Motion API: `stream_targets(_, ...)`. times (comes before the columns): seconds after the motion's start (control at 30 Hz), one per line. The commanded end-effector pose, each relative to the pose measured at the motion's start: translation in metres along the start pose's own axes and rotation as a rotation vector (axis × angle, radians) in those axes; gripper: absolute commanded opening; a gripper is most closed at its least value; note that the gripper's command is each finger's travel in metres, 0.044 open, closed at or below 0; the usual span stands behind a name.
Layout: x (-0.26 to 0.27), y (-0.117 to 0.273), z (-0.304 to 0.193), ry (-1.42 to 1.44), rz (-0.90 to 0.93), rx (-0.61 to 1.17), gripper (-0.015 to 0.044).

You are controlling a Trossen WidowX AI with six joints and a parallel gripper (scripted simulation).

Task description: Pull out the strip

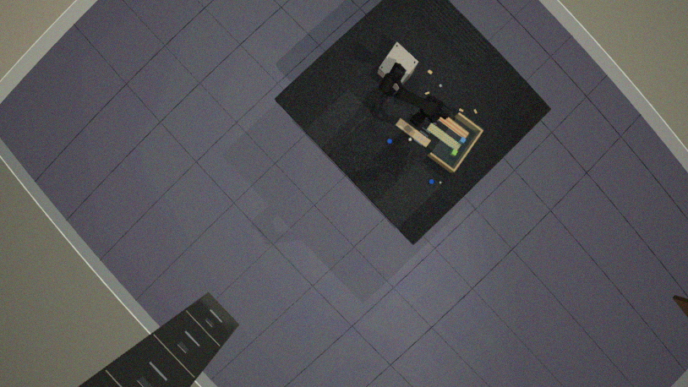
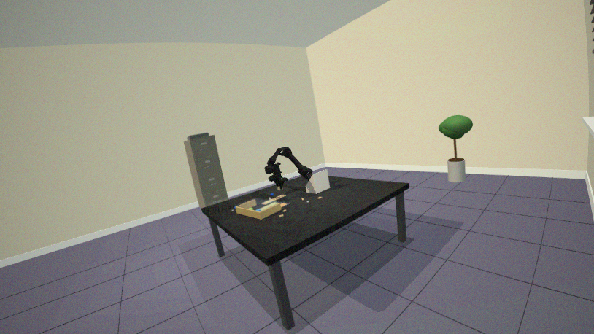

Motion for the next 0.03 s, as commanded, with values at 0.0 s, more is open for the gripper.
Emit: stream_targets(0.0,0.0000,0.0007,0.0003,-0.004,0.003,0.000,0.0000)
Point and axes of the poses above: the point midway between the two fingers, 35 mm back from their tips, its own y axis back along the fingers, its own x axis across the jaws, z = x × y, the point moved 2 cm from there along y, back along the fingers, and after that the axes turned 3 degrees about -y, right-handed, at the moved point
